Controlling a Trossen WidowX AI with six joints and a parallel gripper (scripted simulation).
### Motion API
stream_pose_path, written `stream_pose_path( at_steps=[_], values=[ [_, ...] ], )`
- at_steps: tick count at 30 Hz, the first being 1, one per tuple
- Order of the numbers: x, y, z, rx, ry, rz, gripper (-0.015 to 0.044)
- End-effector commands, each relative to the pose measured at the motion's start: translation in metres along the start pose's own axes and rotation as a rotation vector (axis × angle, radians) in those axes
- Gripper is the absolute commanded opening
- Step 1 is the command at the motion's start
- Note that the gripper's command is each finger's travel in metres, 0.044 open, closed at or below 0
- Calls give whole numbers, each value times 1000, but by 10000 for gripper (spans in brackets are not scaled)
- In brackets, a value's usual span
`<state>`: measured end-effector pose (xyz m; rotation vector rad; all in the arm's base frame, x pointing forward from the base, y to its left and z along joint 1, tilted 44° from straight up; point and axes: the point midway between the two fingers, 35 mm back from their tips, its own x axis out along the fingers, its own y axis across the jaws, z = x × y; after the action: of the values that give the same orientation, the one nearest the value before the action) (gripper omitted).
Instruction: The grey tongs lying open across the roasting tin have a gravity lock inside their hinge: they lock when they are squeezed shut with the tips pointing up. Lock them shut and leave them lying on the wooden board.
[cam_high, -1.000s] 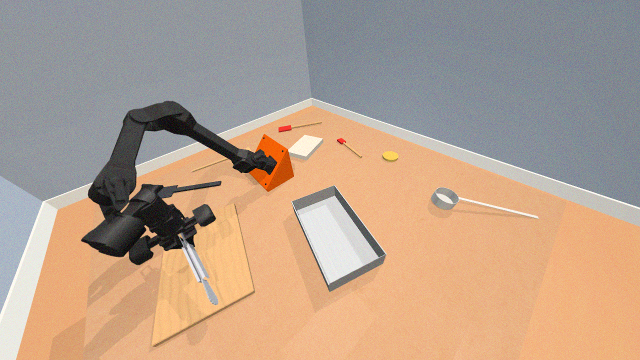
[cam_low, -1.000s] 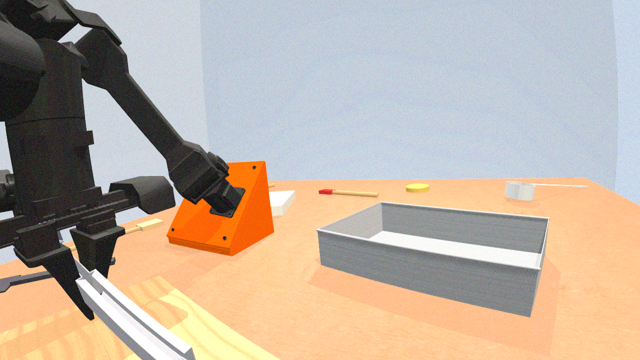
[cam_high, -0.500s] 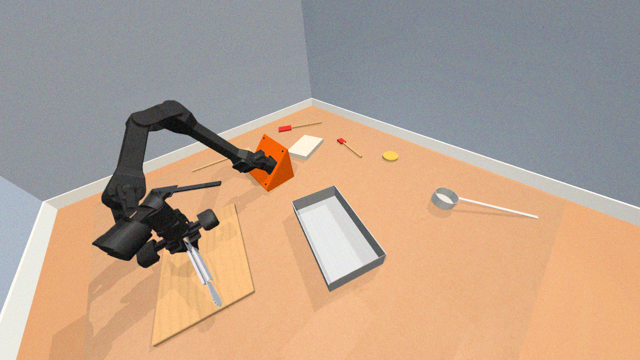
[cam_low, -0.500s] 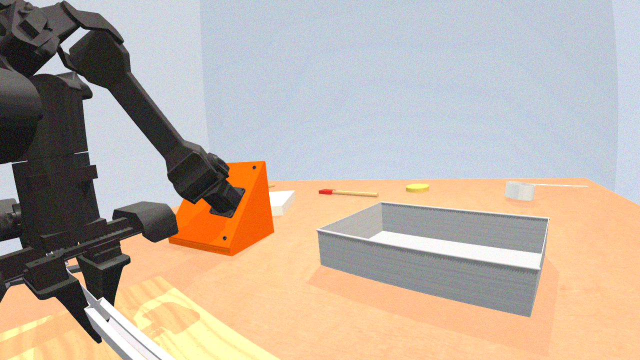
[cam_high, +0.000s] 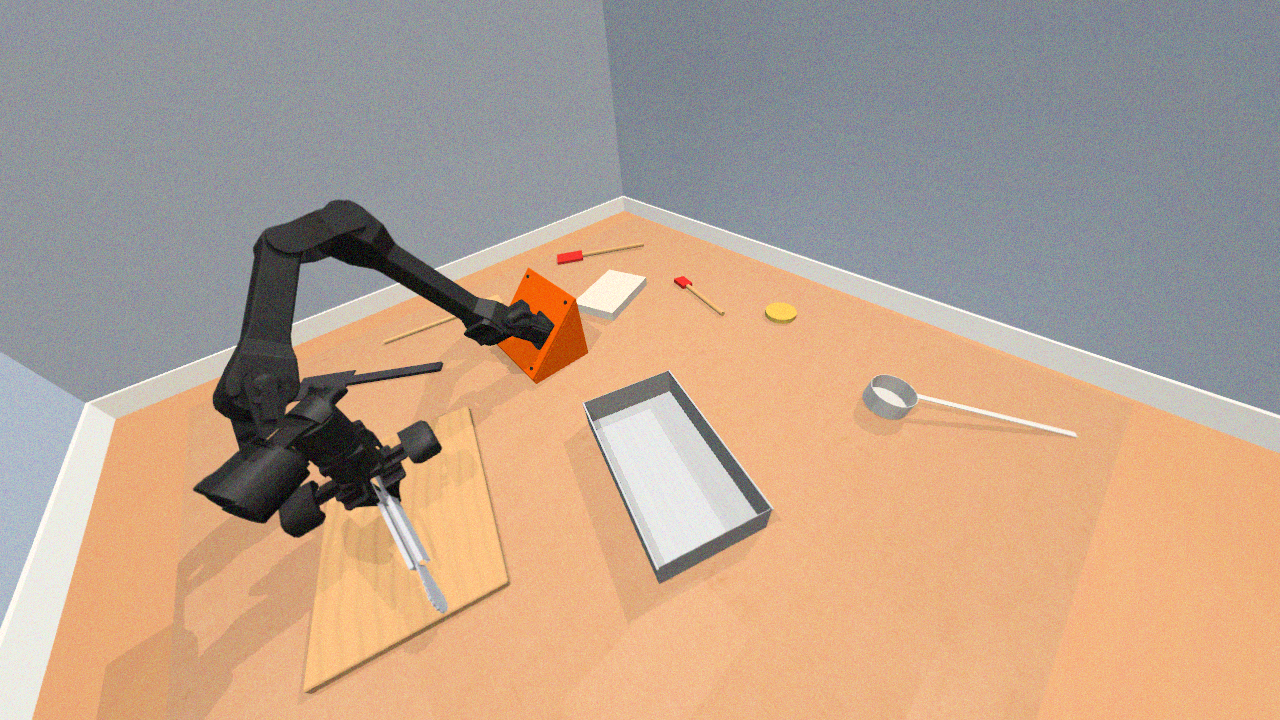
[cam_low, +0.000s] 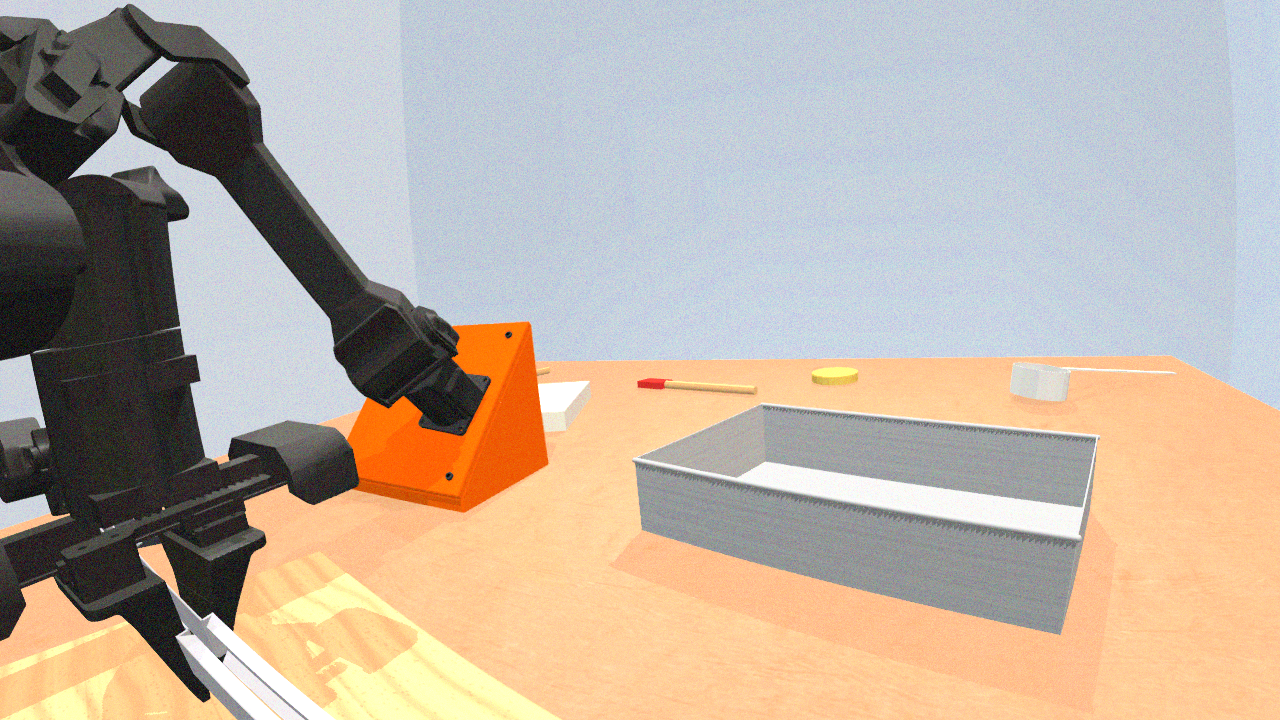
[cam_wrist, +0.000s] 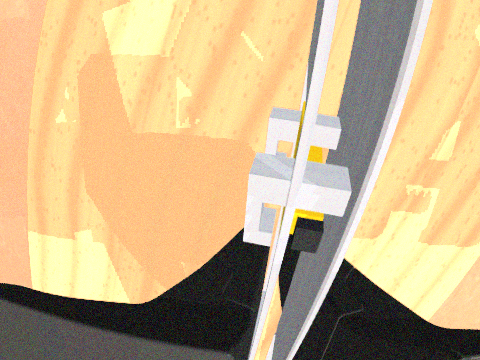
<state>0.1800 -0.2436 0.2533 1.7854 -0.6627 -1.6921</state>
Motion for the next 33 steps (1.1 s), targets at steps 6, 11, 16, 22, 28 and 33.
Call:
stream_pose_path(
  at_steps=[6,11,16,22,28,33],
  values=[
    [0,0,0,0,0,0,165],
    [0,0,0,0,0,0,296],
    [0,0,0,0,0,0,427],
    [-14,5,26,1,-1,-7,440],
    [-68,-4,102,-13,5,-6,440],
    [-114,-34,143,-18,1,16,440]
  ],
)
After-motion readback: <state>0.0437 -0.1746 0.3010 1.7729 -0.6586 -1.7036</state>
